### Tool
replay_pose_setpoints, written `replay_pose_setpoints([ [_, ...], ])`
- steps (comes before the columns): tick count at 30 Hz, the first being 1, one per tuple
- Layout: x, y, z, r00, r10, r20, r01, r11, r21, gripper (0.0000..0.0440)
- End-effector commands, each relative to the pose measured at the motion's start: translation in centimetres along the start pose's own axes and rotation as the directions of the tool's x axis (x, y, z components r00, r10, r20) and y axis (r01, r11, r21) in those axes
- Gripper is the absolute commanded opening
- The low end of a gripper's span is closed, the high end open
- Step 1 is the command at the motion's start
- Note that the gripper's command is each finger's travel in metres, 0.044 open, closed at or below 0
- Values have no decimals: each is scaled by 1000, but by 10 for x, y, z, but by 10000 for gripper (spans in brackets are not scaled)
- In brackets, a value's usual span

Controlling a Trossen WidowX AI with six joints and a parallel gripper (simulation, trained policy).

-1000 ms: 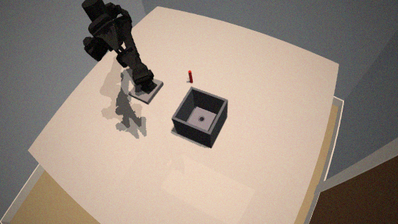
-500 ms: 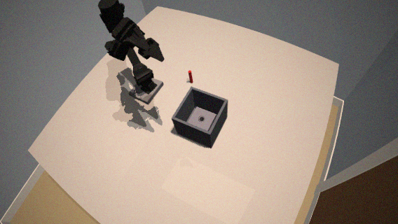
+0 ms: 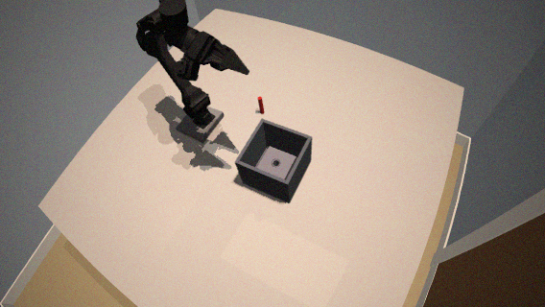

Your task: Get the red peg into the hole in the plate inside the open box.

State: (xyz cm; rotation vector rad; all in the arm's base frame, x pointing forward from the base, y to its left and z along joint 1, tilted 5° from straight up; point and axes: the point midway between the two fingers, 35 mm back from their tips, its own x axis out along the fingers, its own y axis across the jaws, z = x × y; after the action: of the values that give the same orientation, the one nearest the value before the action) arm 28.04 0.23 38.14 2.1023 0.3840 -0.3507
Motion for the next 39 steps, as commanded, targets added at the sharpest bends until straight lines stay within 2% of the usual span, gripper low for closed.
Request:
replay_pose_setpoints([
  [1,5,-21,-6,997,-73,-18,74,997,27,440],
  [10,13,-69,-21,966,-252,-63,255,965,52,437],
  [18,16,-117,-30,904,-421,-78,425,904,45,433],
  [28,13,-178,-35,782,-622,-46,623,782,0,428],
  [39,4,-239,-28,621,-782,59,783,615,-95,429],
])
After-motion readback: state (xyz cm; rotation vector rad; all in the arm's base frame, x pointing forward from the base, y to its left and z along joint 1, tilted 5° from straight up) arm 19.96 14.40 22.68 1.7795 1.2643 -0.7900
